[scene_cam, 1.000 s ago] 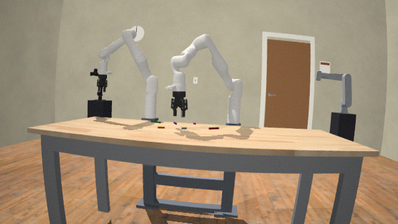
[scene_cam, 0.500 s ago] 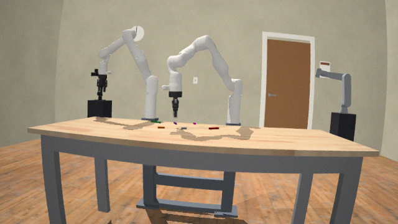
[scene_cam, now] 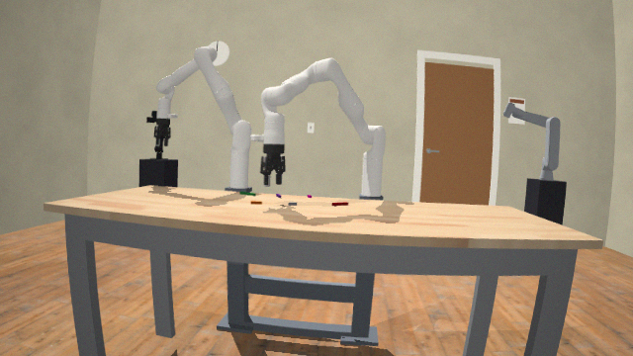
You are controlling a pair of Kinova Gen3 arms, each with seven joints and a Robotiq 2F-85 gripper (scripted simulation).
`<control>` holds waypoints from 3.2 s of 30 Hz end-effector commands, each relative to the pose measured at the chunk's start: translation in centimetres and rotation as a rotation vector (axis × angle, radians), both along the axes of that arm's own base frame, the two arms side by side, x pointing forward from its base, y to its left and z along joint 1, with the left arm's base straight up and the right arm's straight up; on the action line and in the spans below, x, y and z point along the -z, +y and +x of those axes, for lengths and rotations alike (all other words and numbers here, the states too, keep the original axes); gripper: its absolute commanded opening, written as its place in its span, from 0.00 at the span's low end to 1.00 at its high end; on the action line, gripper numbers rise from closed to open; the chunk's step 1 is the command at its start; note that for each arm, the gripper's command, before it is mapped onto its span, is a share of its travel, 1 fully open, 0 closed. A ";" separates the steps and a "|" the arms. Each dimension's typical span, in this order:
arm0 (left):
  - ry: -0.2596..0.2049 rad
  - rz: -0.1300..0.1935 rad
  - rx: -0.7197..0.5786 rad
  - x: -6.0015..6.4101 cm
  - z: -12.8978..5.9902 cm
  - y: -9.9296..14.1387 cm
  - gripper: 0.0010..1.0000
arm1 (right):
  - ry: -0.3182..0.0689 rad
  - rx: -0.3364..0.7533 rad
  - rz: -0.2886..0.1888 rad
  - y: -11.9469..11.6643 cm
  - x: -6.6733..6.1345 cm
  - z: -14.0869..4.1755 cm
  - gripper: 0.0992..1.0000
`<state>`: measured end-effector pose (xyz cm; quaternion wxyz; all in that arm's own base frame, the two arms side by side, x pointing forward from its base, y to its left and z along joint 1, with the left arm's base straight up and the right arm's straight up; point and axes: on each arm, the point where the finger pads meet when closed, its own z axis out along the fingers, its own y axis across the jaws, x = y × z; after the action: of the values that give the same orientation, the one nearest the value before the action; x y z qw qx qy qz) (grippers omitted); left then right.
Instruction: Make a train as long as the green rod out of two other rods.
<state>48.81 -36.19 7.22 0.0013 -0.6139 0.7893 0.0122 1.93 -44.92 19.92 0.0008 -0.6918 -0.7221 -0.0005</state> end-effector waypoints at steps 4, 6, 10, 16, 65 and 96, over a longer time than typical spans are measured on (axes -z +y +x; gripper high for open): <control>0.001 -0.014 0.240 -0.4 1.2 -0.7 1.00 | -0.001 0.000 -0.002 0.0 -0.1 0.0 1.00; 0.001 -0.014 0.240 -0.4 1.2 -0.7 1.00 | -0.001 0.000 -0.002 0.0 -0.1 0.0 1.00; -0.002 -0.018 0.335 -0.6 1.7 -1.0 1.00 | -0.001 0.000 -0.002 0.0 -0.1 0.0 1.00; -0.006 -0.022 0.439 -0.7 2.3 -1.3 1.00 | -0.001 0.000 -0.002 0.0 -0.1 0.0 1.00; -0.010 -0.025 0.523 -0.9 2.8 -1.5 1.00 | -0.001 0.000 -0.002 0.0 -0.1 0.0 1.00; -0.010 -0.025 0.523 -0.9 2.8 -1.5 1.00 | -0.001 0.000 -0.002 0.0 -0.1 0.0 1.00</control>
<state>51.52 -37.60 7.97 0.0001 -0.3891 0.9212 -0.0002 1.93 -44.92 19.92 0.0008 -0.6918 -0.7221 -0.0005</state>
